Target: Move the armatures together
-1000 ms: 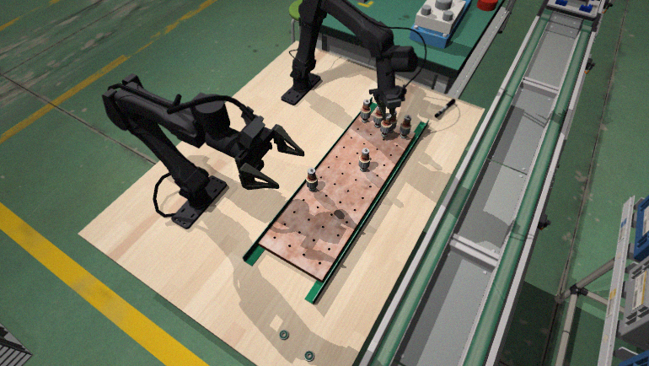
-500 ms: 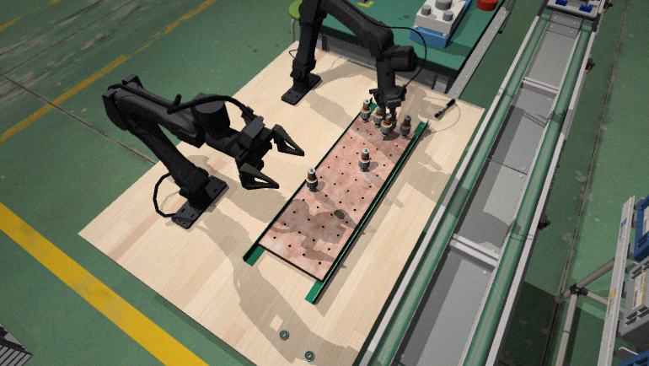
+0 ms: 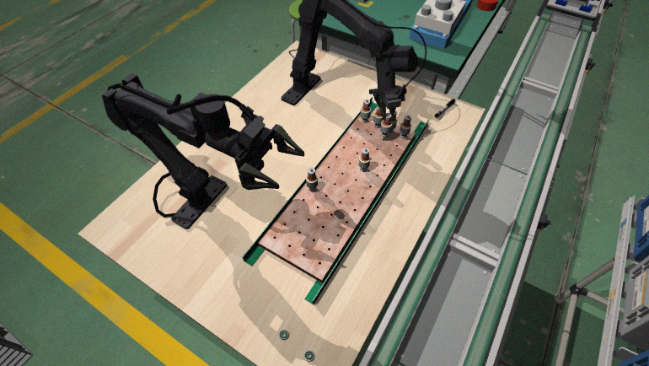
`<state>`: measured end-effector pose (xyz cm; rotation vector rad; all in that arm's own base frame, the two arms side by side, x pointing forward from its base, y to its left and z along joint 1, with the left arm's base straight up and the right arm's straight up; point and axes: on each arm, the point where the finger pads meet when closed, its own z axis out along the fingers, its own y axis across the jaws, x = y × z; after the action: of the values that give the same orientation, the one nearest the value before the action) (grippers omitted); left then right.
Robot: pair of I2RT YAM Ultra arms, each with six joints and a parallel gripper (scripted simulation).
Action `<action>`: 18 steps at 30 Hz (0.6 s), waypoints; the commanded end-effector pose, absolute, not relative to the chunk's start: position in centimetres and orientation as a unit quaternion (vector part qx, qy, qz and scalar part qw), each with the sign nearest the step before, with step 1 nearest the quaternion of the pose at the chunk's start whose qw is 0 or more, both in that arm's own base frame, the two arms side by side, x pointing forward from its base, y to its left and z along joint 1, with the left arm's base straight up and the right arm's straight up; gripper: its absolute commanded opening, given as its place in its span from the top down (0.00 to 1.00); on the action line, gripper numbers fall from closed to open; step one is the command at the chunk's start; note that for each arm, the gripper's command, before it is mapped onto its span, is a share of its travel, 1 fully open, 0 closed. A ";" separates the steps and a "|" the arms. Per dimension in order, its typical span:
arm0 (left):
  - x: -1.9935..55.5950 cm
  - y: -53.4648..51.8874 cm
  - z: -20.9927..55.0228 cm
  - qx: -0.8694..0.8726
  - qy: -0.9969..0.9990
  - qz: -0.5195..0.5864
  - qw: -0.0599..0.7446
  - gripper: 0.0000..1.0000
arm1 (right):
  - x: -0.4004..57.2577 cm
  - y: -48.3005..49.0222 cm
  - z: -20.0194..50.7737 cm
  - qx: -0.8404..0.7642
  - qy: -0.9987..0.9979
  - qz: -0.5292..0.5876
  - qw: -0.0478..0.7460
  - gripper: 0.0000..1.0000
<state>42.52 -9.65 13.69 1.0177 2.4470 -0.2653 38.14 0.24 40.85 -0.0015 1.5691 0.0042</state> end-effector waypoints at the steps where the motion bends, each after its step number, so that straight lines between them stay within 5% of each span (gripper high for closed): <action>1: 44.2 -10.6 17.6 0.380 0.870 -0.091 0.300 0.99 | 37.3 0.0 43.3 0.007 0.688 0.002 0.725 0.00; 18: 43.8 -10.3 16.8 0.378 0.873 -0.092 0.294 0.99 | 37.3 0.0 43.3 0.007 0.688 0.002 0.725 0.00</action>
<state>42.52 -9.65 13.69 1.0177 2.4470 -0.2653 38.14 0.24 40.85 -0.0015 1.5691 0.0042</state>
